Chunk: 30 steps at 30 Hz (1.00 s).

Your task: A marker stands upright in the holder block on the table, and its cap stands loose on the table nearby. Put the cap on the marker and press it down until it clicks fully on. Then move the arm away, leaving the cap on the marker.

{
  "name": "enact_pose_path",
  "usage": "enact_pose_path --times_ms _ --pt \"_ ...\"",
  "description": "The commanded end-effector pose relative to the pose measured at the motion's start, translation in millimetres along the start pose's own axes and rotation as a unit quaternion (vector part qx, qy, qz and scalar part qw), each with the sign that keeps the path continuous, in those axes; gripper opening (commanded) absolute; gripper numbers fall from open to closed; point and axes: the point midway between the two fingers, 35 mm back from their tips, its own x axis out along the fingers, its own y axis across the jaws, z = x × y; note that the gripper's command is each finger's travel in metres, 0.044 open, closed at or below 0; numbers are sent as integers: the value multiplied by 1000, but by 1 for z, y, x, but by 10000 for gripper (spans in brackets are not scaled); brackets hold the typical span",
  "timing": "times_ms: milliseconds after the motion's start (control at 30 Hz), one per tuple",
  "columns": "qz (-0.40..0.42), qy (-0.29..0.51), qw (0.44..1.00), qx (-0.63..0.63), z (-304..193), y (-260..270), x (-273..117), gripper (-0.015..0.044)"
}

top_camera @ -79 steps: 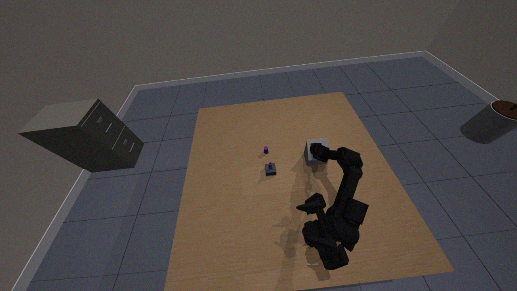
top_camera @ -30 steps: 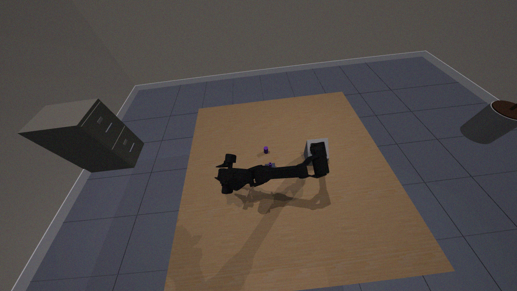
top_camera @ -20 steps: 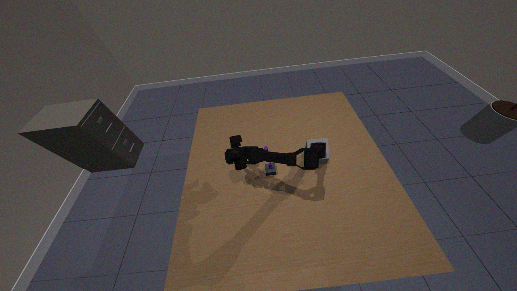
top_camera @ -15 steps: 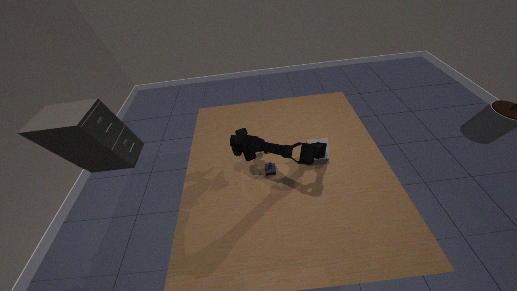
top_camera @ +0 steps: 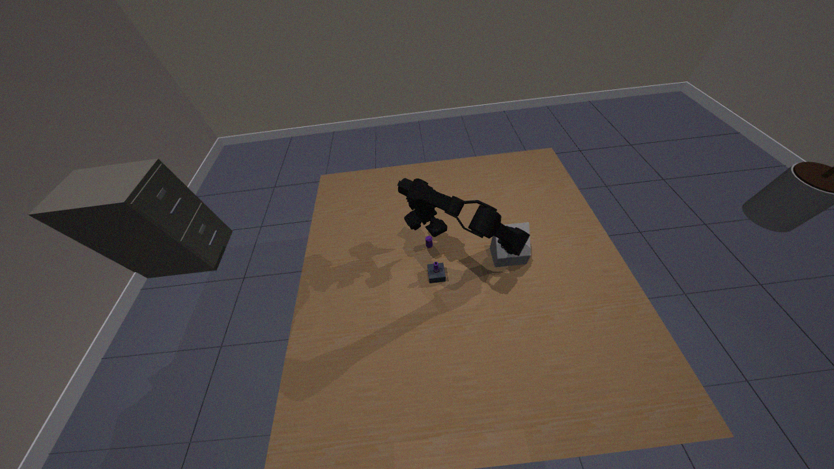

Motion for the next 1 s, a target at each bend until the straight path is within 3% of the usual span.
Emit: enact_pose_path --times_ms 0,133,333,967 --pt "10 -4 1000 -7 -2 -1 1 246" --pt "10 -4 1000 -8 -2 0 33 246" --pt "11 -5 1000 -8 -1 1 49 246" --pt "10 -5 1000 -8 1 1 76 246"
